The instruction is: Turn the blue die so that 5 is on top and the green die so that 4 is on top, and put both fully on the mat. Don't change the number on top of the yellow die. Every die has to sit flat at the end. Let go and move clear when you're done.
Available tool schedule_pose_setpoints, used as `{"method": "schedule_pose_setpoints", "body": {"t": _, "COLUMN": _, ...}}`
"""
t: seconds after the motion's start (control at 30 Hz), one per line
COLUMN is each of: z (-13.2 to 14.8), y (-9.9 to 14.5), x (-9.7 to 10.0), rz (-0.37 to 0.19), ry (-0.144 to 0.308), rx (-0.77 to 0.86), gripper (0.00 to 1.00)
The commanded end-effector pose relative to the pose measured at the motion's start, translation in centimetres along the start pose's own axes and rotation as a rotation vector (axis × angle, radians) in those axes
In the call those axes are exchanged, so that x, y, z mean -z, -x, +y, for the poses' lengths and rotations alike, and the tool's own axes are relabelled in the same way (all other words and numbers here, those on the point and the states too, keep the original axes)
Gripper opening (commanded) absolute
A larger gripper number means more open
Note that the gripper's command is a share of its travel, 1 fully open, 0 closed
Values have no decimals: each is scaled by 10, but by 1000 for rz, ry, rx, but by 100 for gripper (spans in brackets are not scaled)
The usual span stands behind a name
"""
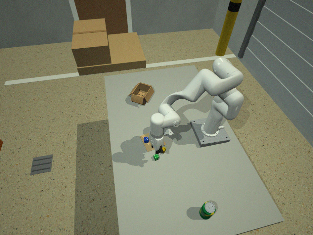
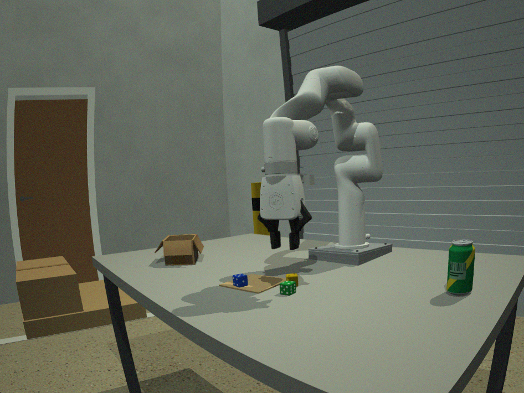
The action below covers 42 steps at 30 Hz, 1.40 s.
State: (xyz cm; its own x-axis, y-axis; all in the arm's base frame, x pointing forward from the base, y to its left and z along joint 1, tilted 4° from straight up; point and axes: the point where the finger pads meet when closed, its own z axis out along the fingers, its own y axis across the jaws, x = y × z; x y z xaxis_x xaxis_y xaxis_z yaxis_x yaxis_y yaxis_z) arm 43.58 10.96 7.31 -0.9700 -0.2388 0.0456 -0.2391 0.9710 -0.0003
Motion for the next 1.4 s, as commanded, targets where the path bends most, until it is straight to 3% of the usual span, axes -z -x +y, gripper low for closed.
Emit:
{"method": "schedule_pose_setpoints", "body": {"t": 0.0, "z": 0, "y": 2, "x": 2, "rz": 22, "ry": 0, "rx": 0, "gripper": 47}}
{"method": "schedule_pose_setpoints", "body": {"t": 0.03, "z": 0, "y": 2, "x": 2, "rz": 22, "ry": 0, "rx": 0, "gripper": 100}}
{"method": "schedule_pose_setpoints", "body": {"t": 0.4, "z": 0, "y": 2, "x": 1, "rz": 22, "ry": 0, "rx": 0, "gripper": 100}}
{"method": "schedule_pose_setpoints", "body": {"t": 0.67, "z": 0, "y": -9, "x": -26, "rz": 22, "ry": 0, "rx": -27, "gripper": 100}}
{"method": "schedule_pose_setpoints", "body": {"t": 0.7, "z": 0, "y": -9, "x": -26, "rz": 22, "ry": 0, "rx": -27, "gripper": 47}}
{"method": "schedule_pose_setpoints", "body": {"t": 1.37, "z": 0, "y": -9, "x": -26, "rz": 22, "ry": 0, "rx": -27, "gripper": 47}}
